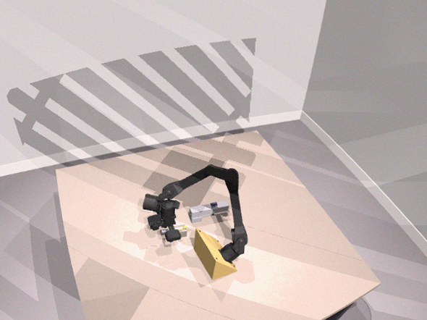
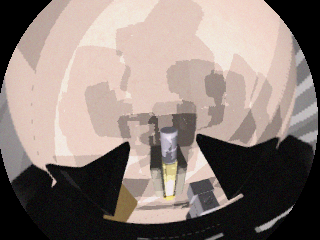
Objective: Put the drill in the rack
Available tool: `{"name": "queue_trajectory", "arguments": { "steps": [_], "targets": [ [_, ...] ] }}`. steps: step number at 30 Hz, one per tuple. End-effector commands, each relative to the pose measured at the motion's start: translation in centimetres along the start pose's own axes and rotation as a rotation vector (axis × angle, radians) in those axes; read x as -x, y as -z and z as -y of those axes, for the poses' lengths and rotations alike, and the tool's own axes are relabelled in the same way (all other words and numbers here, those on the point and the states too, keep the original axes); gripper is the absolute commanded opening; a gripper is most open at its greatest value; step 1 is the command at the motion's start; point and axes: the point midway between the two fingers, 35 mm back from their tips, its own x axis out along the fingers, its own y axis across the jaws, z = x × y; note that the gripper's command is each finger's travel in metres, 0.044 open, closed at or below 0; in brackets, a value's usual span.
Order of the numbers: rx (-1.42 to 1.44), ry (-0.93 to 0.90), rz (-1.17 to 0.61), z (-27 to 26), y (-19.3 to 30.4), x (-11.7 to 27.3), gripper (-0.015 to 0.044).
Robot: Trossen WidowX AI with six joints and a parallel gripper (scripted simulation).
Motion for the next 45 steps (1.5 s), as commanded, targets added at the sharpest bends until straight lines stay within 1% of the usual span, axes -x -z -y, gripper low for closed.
{"name": "queue_trajectory", "arguments": {
  "steps": [1, 16, 19, 20, 26, 31, 35, 40, 45],
  "targets": [
    [-0.008, 0.0, 0.003, 0.1, -0.1, 1.9, 0.044],
    [-0.007, -0.001, 0.005, 0.2, -0.3, 7.2, 0.044],
    [-0.007, -0.001, 0.005, 0.2, -0.3, 7.4, 0.044],
    [-0.002, 0.002, 0.008, 0.3, -0.2, 6.7, 0.044],
    [-0.018, 0.011, 0.219, 4.5, 1.6, 10.2, 0.044],
    [-0.04, 0.07, 0.403, 8.6, 4.6, 13.4, 0.044],
    [-0.061, 0.151, 0.532, 11.7, 7.9, 15.9, 0.044],
    [-0.094, 0.292, 0.663, 15.0, 13.2, 18.8, 0.044],
    [-0.133, 0.471, 0.751, 17.4, 19.7, 21.6, 0.044]
  ]
}}
